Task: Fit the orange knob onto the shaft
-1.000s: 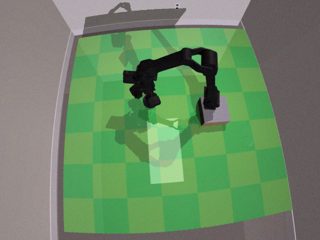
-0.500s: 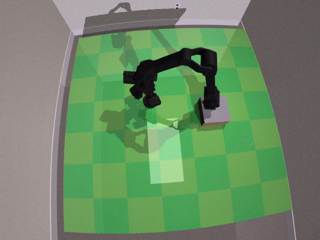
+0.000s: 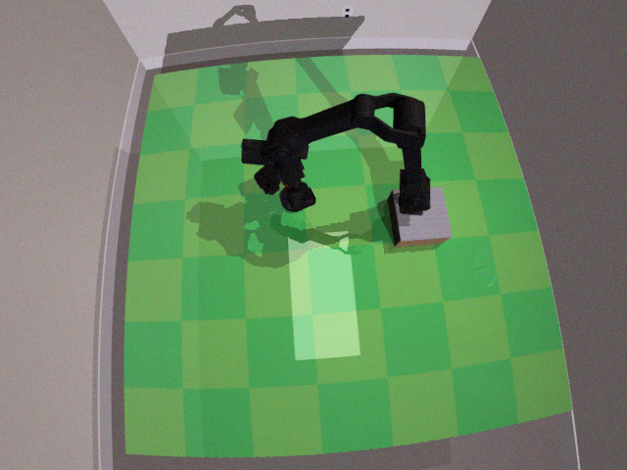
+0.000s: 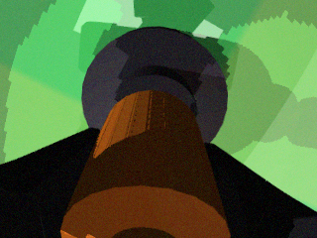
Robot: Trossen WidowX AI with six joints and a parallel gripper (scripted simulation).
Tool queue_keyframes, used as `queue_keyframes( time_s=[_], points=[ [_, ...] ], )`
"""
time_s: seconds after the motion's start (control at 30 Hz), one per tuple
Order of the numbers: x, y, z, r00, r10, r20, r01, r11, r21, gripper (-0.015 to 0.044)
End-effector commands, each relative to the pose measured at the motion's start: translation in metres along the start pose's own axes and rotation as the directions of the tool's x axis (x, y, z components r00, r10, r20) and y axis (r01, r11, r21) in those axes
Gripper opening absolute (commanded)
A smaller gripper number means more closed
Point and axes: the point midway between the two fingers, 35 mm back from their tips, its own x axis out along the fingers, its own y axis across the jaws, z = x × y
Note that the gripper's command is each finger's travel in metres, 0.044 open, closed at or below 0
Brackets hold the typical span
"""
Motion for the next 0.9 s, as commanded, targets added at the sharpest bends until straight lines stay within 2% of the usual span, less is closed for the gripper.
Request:
queue_keyframes(
  time_s=[0.0,0.87],
  points=[
    [0.000,-0.001,0.001,1.000,-0.004,0.003,0.004,1.000,-0.004,0.0000],
    [0.016,0.000,0.000,1.000,0.003,-0.006,-0.003,1.000,0.003,0.0000]
  ],
)
